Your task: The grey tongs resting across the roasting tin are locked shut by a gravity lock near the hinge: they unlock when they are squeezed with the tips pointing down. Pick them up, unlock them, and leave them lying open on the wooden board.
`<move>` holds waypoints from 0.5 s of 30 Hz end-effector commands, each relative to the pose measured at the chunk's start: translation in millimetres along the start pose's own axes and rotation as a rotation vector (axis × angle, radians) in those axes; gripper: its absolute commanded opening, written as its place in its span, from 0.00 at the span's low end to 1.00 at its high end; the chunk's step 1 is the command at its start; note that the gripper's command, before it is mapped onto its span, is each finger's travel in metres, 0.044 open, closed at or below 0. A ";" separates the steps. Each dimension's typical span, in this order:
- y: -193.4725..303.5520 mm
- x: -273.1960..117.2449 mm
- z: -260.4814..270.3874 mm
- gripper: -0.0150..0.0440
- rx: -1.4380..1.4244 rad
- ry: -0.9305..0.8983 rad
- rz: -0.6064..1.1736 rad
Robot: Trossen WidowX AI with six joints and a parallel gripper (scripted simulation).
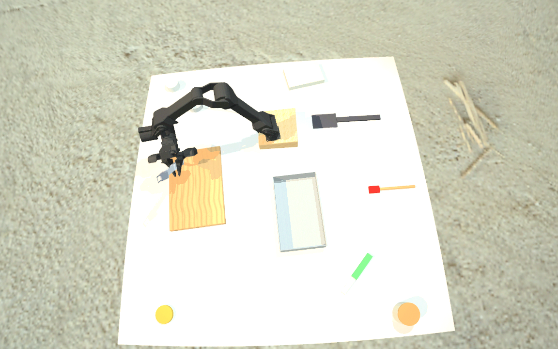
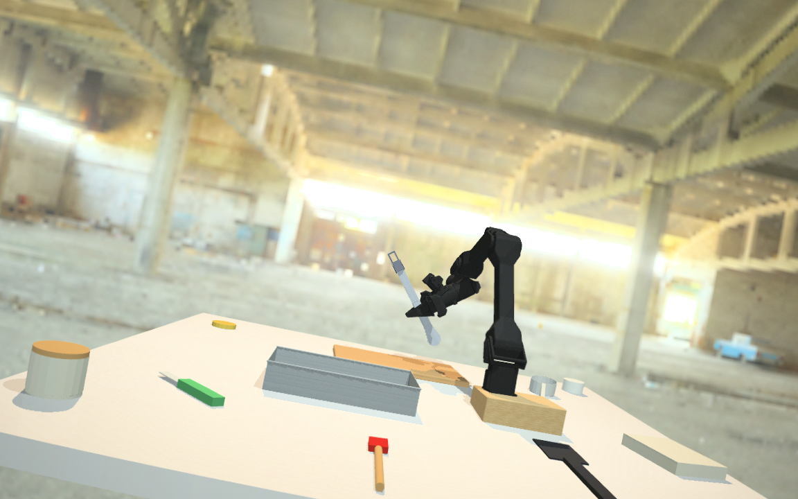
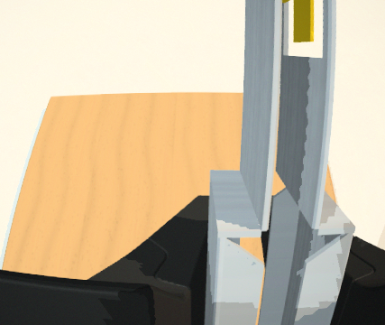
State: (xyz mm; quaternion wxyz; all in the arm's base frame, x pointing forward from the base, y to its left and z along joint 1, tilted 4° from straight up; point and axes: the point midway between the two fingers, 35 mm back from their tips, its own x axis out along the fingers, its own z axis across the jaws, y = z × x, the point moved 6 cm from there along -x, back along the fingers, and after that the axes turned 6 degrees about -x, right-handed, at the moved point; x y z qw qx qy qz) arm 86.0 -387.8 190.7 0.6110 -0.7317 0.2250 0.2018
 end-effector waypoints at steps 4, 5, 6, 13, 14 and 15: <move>-1.6 -0.5 -0.2 0.00 -0.009 0.002 -0.011; -1.6 -0.5 -0.2 0.00 -0.009 0.002 -0.011; -1.6 -0.5 -0.2 0.00 -0.009 0.002 -0.011; -1.8 4.9 -0.7 0.00 -0.001 -0.013 0.034; -2.0 7.5 -0.9 0.00 0.003 -0.021 0.056; -2.2 10.5 -1.2 0.00 0.008 -0.030 0.083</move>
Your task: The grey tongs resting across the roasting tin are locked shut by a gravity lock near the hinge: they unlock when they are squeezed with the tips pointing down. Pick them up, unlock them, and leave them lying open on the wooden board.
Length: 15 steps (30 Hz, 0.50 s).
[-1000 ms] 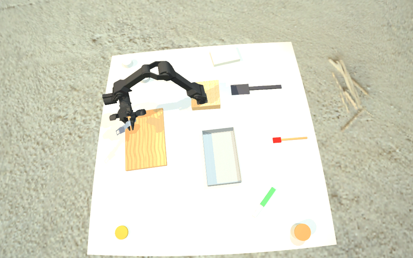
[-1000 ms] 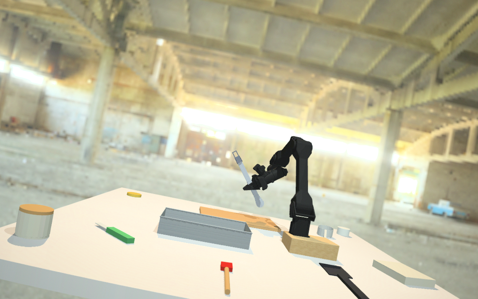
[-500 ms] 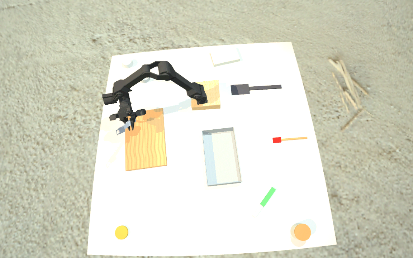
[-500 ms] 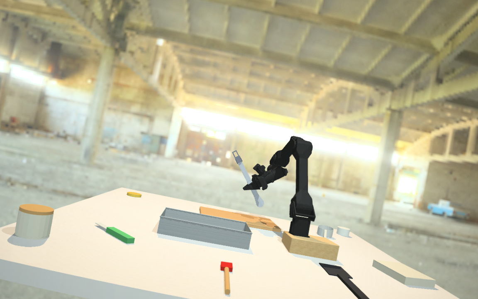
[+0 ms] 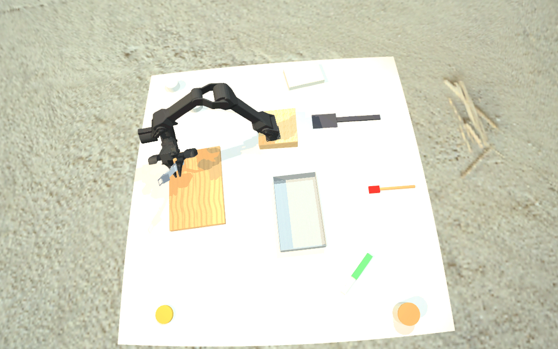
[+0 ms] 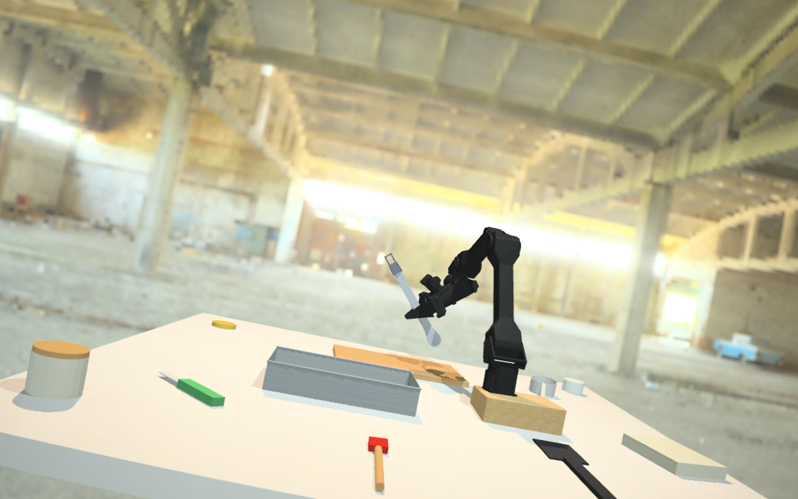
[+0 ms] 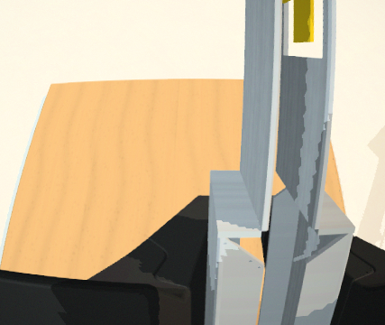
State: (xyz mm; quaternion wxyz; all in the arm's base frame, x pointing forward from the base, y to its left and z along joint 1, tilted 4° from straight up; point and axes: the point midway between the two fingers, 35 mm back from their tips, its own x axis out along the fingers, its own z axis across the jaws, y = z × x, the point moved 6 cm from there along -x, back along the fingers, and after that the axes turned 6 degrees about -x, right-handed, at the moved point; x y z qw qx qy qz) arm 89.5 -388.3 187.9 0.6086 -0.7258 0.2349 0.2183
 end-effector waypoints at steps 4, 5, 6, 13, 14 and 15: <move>-4.5 18.7 -1.8 0.00 0.021 -0.050 0.157; -4.9 21.5 -1.9 0.00 0.024 -0.057 0.185; -5.3 24.3 -2.1 0.00 0.027 -0.064 0.214; -9.3 42.2 -2.6 0.00 0.041 -0.096 0.414; -9.9 44.4 -2.6 0.00 0.041 -0.099 0.441; -10.6 46.5 -2.7 0.00 0.041 -0.101 0.469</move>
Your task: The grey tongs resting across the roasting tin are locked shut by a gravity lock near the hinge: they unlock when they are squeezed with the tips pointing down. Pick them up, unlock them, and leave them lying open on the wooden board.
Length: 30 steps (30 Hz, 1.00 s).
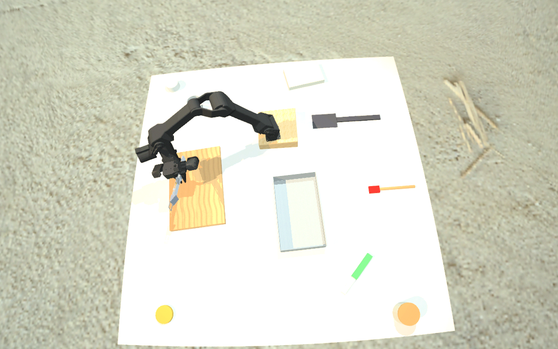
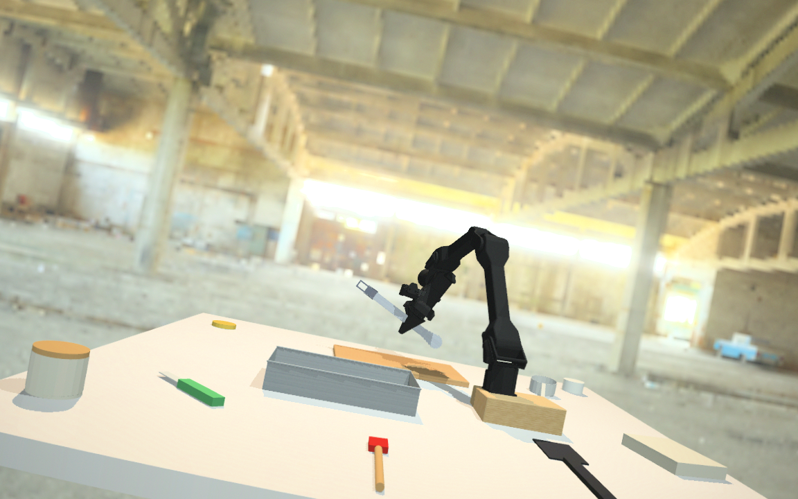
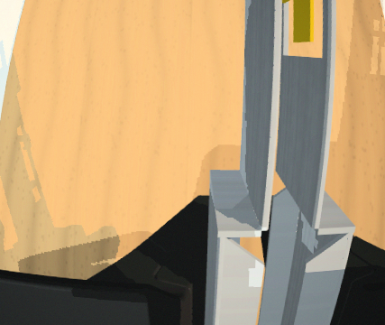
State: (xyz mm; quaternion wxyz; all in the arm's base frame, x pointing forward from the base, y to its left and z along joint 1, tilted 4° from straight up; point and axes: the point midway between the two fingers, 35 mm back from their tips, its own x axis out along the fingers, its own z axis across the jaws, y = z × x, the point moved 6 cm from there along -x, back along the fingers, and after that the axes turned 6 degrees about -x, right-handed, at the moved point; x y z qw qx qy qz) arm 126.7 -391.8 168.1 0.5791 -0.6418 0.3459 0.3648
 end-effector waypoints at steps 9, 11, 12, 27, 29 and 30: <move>-19.4 15.3 -2.9 0.00 0.004 0.006 0.323; -22.8 17.4 -3.1 0.00 0.001 0.012 0.379; -24.5 18.4 -3.2 0.00 -0.001 0.016 0.406; -30.3 22.1 -3.6 0.00 -0.009 0.033 0.500; -29.5 23.7 -3.7 0.00 -0.009 0.033 0.500; -28.9 24.8 -3.8 0.00 -0.009 0.033 0.500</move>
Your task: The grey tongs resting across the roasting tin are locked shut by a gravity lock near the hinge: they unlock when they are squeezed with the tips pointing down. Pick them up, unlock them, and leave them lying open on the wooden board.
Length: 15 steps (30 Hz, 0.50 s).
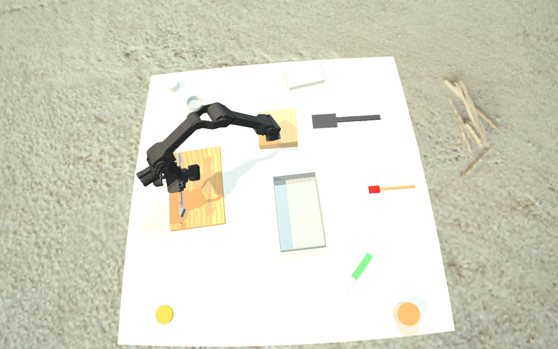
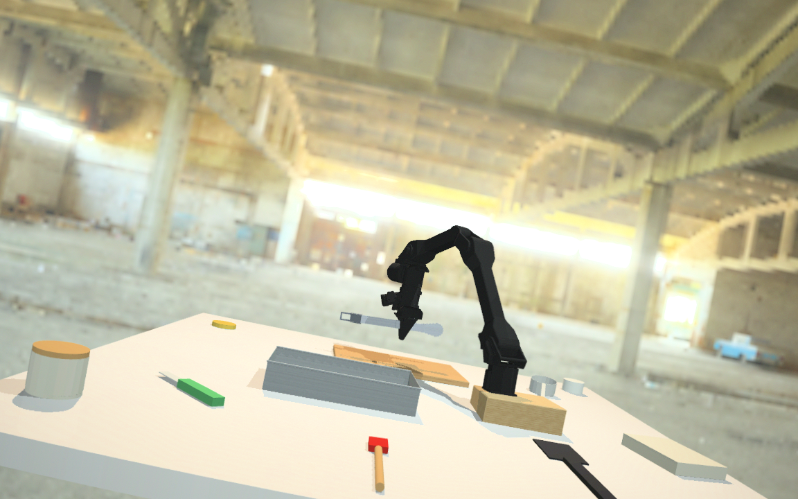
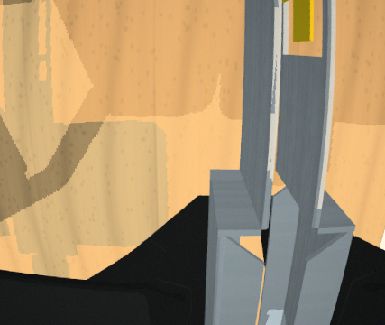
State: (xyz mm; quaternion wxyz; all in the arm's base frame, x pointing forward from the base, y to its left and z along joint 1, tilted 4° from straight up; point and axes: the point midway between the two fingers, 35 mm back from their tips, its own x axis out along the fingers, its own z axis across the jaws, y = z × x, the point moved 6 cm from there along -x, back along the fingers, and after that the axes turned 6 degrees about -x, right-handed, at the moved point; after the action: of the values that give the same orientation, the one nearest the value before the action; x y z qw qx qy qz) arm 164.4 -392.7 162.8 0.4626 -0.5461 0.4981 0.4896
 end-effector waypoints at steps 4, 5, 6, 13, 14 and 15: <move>0.1 8.3 -0.8 0.00 0.006 0.005 0.004; 0.1 9.9 -0.9 0.00 0.006 0.005 0.004; 0.1 11.6 -0.9 0.00 0.006 0.005 0.004; 0.2 23.1 -0.8 0.00 0.006 0.005 0.004; 0.2 24.7 -0.8 0.00 0.006 0.005 0.004; 0.3 26.4 -0.8 0.00 0.006 0.005 0.004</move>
State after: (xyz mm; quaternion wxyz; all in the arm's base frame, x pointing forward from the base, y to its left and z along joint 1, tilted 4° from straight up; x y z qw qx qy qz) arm 165.1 -395.3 140.7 0.4624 -0.5461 0.4987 0.4892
